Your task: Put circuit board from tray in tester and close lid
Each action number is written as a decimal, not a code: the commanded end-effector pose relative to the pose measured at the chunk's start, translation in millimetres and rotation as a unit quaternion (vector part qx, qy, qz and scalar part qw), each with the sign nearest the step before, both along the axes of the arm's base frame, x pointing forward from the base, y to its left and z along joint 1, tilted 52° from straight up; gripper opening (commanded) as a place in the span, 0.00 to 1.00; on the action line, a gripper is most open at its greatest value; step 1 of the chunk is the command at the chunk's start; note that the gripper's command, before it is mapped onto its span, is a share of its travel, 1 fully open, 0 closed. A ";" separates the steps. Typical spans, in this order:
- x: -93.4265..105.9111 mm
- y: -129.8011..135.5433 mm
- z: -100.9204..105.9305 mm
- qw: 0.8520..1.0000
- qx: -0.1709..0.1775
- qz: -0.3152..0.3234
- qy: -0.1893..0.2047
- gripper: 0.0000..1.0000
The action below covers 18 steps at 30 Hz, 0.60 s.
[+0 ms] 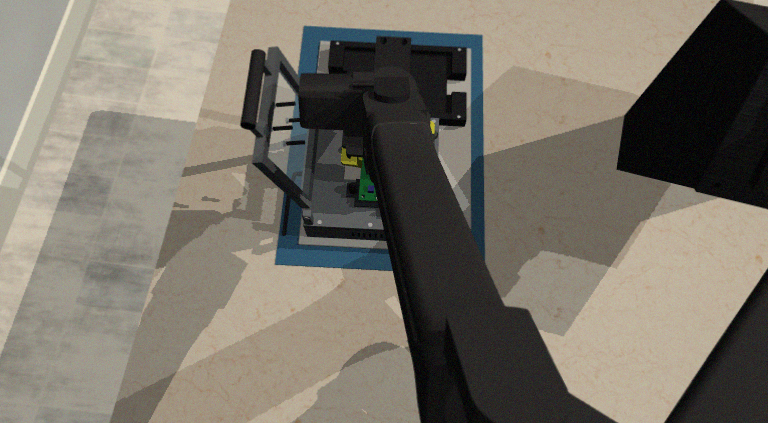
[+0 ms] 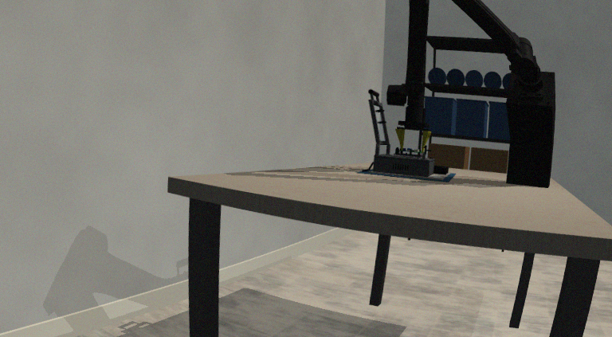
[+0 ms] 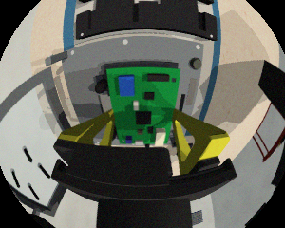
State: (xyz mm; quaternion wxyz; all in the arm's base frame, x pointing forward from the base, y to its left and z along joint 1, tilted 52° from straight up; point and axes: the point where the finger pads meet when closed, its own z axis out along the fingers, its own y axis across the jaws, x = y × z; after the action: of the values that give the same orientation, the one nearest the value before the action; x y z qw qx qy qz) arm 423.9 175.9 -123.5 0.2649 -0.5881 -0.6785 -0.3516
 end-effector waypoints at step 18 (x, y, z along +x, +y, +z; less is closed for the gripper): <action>9.6 -3.6 -1.1 1.000 0.000 -0.007 -0.009 0.72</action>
State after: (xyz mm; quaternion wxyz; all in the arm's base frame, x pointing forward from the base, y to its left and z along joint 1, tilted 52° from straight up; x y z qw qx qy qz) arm 426.6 180.1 -126.1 0.2637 -0.5851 -0.6817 -0.3513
